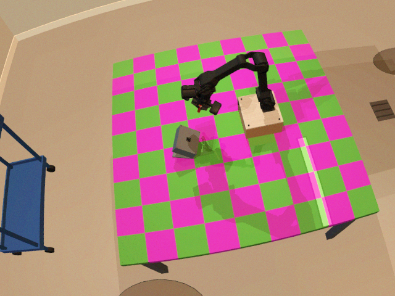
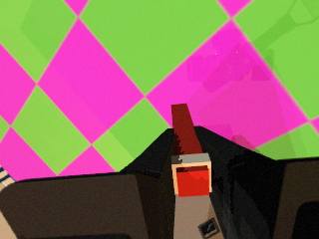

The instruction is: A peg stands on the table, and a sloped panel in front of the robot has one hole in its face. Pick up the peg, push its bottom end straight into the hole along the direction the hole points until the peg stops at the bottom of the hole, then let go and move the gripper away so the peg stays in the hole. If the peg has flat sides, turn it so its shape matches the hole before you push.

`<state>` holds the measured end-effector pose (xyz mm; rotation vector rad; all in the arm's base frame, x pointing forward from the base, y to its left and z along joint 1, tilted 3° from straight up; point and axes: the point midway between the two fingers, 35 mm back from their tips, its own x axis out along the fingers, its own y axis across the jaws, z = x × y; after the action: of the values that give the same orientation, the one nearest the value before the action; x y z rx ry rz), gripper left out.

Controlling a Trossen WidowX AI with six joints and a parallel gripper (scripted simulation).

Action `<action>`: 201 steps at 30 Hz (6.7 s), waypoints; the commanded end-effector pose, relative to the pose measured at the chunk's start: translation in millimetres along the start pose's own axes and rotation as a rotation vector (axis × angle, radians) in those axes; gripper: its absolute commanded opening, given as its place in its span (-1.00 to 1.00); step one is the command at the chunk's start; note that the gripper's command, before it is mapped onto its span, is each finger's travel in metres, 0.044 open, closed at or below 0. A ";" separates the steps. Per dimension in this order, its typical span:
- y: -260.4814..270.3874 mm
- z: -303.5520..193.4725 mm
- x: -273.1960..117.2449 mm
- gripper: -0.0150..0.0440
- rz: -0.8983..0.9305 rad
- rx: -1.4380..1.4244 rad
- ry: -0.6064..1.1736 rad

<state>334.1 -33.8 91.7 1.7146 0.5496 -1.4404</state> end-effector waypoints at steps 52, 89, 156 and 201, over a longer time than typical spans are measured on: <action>-28.0 -72.6 -35.3 -0.49 0.161 -0.170 0.090; -55.1 -113.2 -58.9 -0.49 0.247 -0.264 0.168; -43.6 -136.0 5.5 -0.49 0.270 -0.278 0.186; -37.9 -143.1 26.4 -0.49 0.271 -0.278 0.186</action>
<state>396.0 97.6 59.4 1.6366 0.5597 -0.9777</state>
